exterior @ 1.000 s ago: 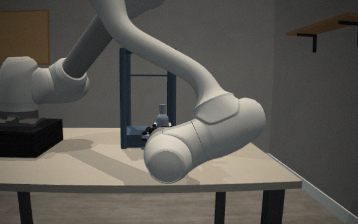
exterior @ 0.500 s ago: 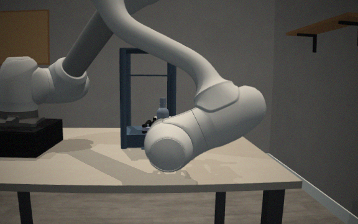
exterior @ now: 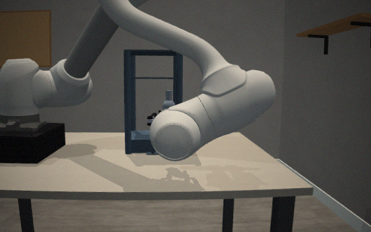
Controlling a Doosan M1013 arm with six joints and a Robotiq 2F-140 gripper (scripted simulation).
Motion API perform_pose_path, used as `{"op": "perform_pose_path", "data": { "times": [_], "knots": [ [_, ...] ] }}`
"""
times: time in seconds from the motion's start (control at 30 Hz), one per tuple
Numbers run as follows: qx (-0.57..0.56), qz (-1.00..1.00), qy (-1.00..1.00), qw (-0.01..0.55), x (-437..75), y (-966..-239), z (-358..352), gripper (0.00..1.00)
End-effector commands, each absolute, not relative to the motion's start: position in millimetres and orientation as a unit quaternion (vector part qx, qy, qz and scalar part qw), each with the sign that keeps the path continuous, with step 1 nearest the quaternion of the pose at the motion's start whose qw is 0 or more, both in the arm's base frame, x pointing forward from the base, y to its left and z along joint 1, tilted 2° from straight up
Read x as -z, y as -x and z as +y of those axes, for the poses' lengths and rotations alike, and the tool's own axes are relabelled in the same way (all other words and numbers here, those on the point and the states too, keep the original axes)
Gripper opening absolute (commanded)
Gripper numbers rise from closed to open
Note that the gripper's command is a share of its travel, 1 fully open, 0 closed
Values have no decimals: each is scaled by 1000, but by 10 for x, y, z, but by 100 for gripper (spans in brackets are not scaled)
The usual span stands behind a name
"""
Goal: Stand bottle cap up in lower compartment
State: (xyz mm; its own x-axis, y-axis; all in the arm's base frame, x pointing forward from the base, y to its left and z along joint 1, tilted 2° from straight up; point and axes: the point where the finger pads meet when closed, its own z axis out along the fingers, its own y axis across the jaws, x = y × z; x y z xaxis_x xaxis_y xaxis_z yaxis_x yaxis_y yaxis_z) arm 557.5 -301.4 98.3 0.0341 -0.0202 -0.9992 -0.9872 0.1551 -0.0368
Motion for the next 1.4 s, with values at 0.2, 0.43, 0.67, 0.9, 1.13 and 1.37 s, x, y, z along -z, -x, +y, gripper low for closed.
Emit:
{"op": "perform_pose_path", "data": {
  "times": [0.2, 0.43, 0.67, 0.9, 1.13, 1.37],
  "knots": [
    [-447, 531, 472, 543, -1139, -5566, -2999, 0],
    [-447, 531, 472, 543, -1152, -5565, -2999, 0],
    [-447, 531, 472, 543, -1152, -5565, -2998, 0],
    [-447, 531, 472, 543, -1152, -5567, -2986, 0],
    [-447, 531, 472, 543, -1152, -5578, -2913, 0],
    [-447, 531, 472, 543, -1150, -5594, -2814, 0]
  ]
}}
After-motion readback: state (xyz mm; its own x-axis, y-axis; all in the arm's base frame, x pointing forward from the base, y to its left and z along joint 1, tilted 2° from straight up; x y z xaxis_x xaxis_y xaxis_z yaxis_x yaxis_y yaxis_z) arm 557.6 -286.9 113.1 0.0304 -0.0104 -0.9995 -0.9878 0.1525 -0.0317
